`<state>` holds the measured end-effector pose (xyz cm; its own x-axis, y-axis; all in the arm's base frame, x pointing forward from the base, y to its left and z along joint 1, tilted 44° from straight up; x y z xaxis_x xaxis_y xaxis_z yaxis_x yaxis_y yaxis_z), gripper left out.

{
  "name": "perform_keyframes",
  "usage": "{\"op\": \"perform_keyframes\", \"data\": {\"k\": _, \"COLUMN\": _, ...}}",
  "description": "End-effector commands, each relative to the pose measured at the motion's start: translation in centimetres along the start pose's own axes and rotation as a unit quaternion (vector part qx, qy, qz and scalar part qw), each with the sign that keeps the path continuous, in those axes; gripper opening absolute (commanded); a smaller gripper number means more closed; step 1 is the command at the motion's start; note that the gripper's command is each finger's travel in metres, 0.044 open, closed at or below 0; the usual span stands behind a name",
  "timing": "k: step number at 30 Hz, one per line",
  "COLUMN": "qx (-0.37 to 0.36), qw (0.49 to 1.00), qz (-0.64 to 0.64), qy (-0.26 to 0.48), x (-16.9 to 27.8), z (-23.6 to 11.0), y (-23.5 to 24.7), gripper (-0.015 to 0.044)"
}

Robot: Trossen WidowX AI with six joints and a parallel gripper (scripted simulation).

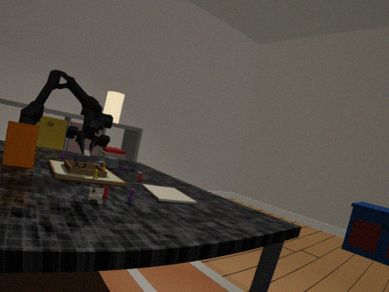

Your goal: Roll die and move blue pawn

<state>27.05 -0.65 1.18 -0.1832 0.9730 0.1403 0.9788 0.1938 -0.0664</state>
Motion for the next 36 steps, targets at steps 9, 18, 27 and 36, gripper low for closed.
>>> {"op": "perform_keyframes", "data": {"k": 9, "qx": -0.016, "qw": 0.994, "qz": 0.016, "qy": -0.110, "x": 0.8, "z": -2.1, "y": 0.1, "gripper": 0.0000}}
{"op": "perform_keyframes", "data": {"k": 18, "qx": -0.017, "qw": 0.994, "qz": 0.016, "qy": -0.110, "x": 1.0, "z": -4.5, "y": 0.1, "gripper": 0.0000}}
{"op": "perform_keyframes", "data": {"k": 27, "qx": -0.019, "qw": 0.994, "qz": 0.013, "qy": -0.109, "x": 1.0, "z": -4.6, "y": 0.3, "gripper": 0.0000}}
{"op": "perform_keyframes", "data": {"k": 36, "qx": -0.019, "qw": 0.994, "qz": 0.013, "qy": -0.109, "x": 1.0, "z": -4.6, "y": 0.3, "gripper": 0.0210}}
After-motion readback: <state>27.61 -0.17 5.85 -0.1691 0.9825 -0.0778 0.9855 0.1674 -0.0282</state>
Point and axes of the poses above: the point midway between the two fingers, 35 mm back from their tips, its own z axis out along the fingers, its own y axis across the jaws, x = y × z, the point moved 3 cm from there along -z, back along the fingers, and after that the axes turned 10 degrees about -z, right-handed, at the moved point
